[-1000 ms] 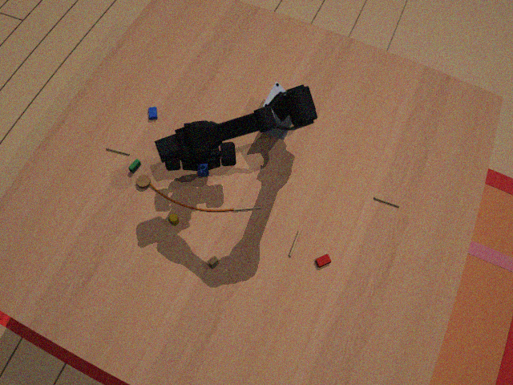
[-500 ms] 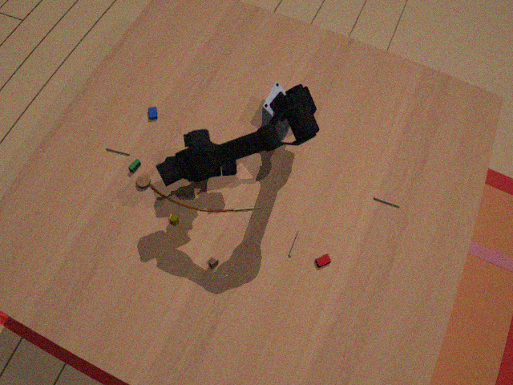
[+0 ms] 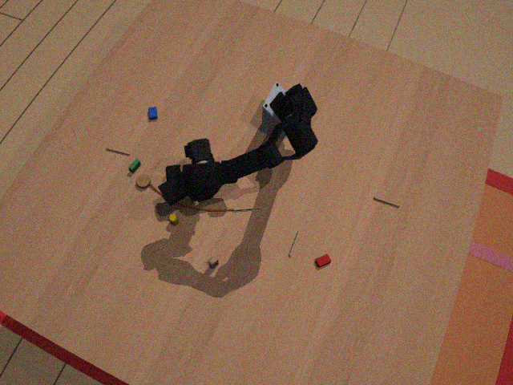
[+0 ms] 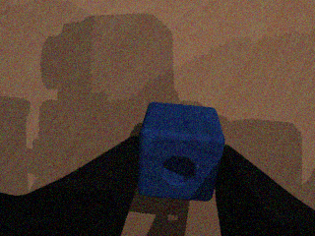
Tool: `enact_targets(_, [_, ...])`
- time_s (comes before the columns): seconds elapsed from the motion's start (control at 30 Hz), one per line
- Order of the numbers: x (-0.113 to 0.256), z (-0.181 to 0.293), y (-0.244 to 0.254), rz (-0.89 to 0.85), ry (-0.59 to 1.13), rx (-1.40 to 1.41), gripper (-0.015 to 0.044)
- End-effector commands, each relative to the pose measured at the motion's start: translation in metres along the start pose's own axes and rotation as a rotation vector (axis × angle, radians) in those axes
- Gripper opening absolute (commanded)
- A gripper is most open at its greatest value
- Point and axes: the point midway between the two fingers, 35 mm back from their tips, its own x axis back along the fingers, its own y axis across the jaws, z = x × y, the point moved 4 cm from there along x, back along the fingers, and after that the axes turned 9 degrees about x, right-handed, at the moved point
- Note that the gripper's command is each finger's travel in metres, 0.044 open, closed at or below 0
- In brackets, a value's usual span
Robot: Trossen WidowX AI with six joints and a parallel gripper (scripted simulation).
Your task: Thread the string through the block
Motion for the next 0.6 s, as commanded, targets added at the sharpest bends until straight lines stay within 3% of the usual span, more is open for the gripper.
enact_targets(0.0, [0.002,0.003,0.003,0.0,-0.038,-0.007,0.0])
enact_targets(0.57, [0.0,0.027,0.007,0.045,-0.278,-0.007,0.0])
